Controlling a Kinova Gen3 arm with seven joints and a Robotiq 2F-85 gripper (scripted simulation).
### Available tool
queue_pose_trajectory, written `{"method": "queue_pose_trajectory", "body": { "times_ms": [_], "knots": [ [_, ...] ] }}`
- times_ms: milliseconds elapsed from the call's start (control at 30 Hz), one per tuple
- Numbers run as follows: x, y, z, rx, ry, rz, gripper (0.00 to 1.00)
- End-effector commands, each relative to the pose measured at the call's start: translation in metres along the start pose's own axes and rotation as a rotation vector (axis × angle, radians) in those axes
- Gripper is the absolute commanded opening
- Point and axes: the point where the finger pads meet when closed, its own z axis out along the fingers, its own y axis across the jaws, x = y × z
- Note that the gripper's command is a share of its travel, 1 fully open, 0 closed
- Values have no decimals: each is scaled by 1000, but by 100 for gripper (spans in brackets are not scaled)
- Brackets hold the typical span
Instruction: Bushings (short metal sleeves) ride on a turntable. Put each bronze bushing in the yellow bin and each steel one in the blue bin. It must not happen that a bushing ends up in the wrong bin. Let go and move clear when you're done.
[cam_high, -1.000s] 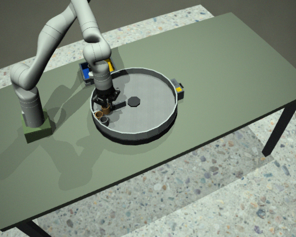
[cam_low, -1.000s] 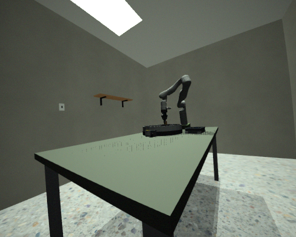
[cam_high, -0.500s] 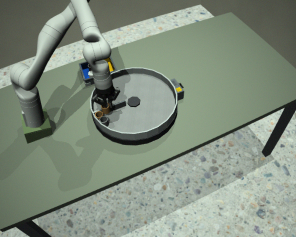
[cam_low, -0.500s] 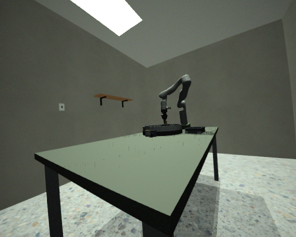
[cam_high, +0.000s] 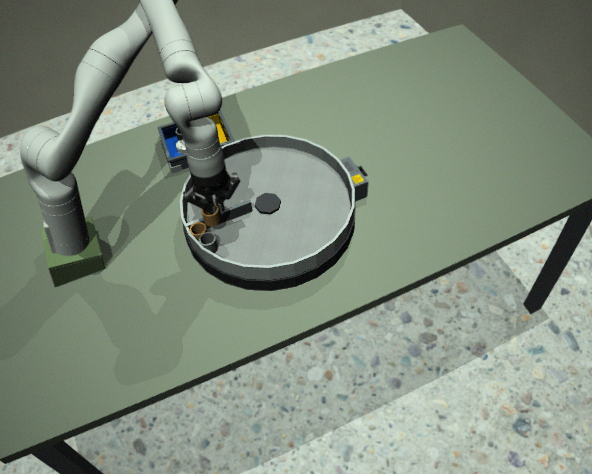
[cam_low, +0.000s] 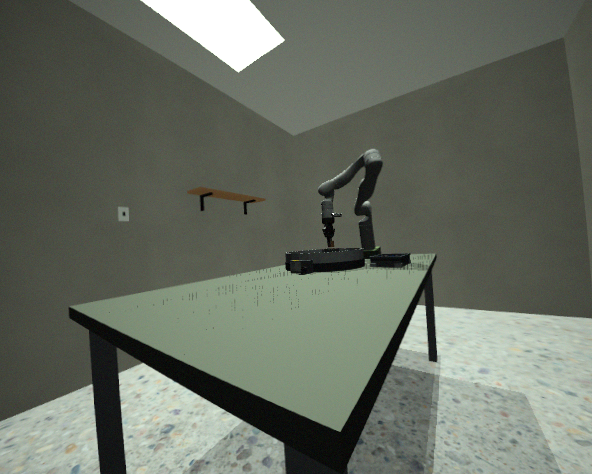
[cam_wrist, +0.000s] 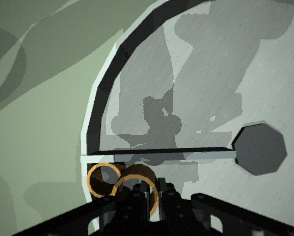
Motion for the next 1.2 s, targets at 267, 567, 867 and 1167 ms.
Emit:
{"method": "queue_pose_trajectory", "body": {
  "times_ms": [267,567,867,1167],
  "knots": [
    [0,1,-21,-2,0,-1,0],
    [0,0,-41,-2,0,-1,0],
    [0,0,-41,-2,0,-1,0],
    [52,17,-41,-2,0,-175,0]
  ]
}}
